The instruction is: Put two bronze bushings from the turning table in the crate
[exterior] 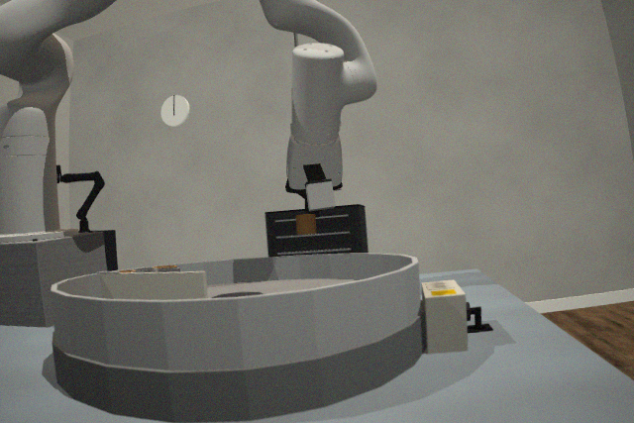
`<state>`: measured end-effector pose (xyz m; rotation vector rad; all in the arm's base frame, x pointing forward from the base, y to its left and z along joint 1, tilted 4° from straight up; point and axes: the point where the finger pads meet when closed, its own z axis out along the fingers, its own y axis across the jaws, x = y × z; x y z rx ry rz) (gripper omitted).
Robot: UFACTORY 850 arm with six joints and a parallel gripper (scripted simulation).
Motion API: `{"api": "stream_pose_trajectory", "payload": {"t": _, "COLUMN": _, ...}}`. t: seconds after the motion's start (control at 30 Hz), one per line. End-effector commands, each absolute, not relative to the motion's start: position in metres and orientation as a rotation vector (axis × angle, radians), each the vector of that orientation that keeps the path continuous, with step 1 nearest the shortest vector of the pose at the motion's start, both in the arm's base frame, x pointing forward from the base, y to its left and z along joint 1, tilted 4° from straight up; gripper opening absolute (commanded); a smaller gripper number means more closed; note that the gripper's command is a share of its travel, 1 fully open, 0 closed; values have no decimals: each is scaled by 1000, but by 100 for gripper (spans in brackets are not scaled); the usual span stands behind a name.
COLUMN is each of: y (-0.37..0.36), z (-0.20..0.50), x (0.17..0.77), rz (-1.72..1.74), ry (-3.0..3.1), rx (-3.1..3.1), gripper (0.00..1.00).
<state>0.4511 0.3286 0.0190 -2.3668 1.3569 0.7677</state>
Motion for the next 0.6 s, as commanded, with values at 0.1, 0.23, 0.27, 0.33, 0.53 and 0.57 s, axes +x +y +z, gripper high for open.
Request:
{"api": "stream_pose_trajectory", "payload": {"t": 0.1, "y": 332, "z": 20, "x": 457, "rz": 795, "ry": 1332, "rx": -2398, "gripper": 0}}
{"api": "stream_pose_trajectory", "payload": {"t": 0.23, "y": 332, "z": 20, "x": 457, "rz": 795, "ry": 1332, "rx": -2398, "gripper": 0}}
{"api": "stream_pose_trajectory", "payload": {"t": 0.27, "y": 332, "z": 20, "x": 457, "rz": 795, "ry": 1332, "rx": -2398, "gripper": 0}}
{"api": "stream_pose_trajectory", "payload": {"t": 0.33, "y": 332, "z": 20, "x": 457, "rz": 795, "ry": 1332, "rx": -2398, "gripper": 0}}
{"api": "stream_pose_trajectory", "payload": {"t": 0.53, "y": 331, "z": 16, "x": 457, "rz": 795, "ry": 1332, "rx": -2398, "gripper": 0}}
{"api": "stream_pose_trajectory", "payload": {"t": 0.57, "y": 331, "z": 13, "x": 458, "rz": 795, "ry": 1332, "rx": -2398, "gripper": 0}}
